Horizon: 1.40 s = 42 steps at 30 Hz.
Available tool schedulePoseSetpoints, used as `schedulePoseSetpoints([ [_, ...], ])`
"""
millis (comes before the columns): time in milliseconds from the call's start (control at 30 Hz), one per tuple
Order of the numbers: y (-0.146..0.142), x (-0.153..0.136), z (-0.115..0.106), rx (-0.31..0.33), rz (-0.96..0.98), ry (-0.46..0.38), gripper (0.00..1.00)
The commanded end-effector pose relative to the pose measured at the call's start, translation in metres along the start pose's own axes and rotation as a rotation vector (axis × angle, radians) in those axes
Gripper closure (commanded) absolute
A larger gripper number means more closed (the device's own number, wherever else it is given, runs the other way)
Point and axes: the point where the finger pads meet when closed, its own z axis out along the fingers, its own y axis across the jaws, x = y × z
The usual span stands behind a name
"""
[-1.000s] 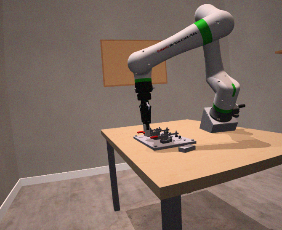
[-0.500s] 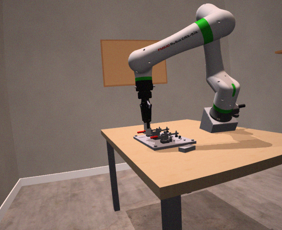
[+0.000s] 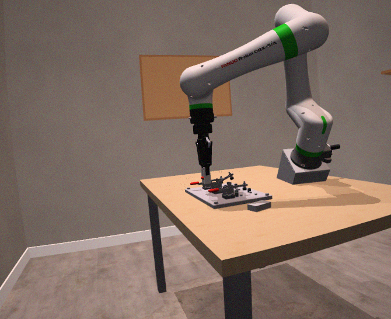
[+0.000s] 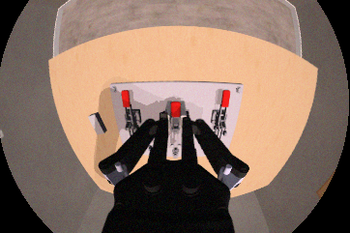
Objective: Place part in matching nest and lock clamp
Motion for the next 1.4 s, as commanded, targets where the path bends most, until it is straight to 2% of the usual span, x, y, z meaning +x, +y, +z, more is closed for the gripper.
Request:
schedulePoseSetpoints([
  [0,0.000,-0.002,-0.002,0.000,0.000,0.000,1.00],
  [1367,0.000,-0.033,-0.012,0.000,0.000,0.000,1.00],
])
